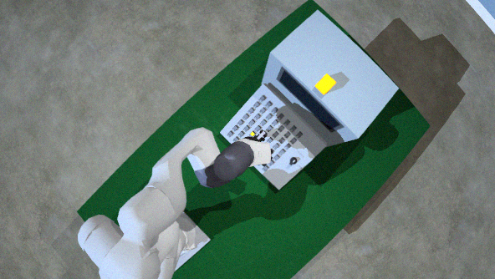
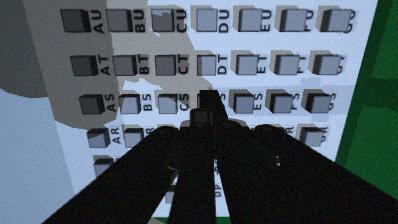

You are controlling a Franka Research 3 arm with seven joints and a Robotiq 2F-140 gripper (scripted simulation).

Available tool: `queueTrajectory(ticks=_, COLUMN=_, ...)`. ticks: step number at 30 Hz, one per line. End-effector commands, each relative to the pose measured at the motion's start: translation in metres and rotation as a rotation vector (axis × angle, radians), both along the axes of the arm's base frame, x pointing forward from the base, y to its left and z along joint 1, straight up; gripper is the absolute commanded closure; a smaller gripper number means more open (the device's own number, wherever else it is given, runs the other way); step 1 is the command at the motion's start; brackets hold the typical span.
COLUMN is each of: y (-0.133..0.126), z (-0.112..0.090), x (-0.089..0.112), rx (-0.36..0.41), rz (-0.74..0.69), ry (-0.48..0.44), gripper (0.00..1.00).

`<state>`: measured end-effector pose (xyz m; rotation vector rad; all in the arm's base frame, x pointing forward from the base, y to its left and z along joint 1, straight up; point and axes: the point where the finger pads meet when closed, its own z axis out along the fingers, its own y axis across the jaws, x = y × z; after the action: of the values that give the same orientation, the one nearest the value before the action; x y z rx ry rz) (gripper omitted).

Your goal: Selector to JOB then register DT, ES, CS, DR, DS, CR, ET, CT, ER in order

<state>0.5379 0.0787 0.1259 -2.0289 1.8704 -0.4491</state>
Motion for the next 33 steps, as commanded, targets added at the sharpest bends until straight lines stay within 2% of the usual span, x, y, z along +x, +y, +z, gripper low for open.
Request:
queueTrajectory(ticks=1, y=-0.0001, z=0.001, x=0.0016, rx=0.004, rz=-0.006, ry=-0.004, gripper=0.9)
queueTrajectory(ticks=33, y=-0.0004, z=0.0065, x=-0.0012, rx=0.003, rz=-0.006, ry=-0.004, gripper=0.9)
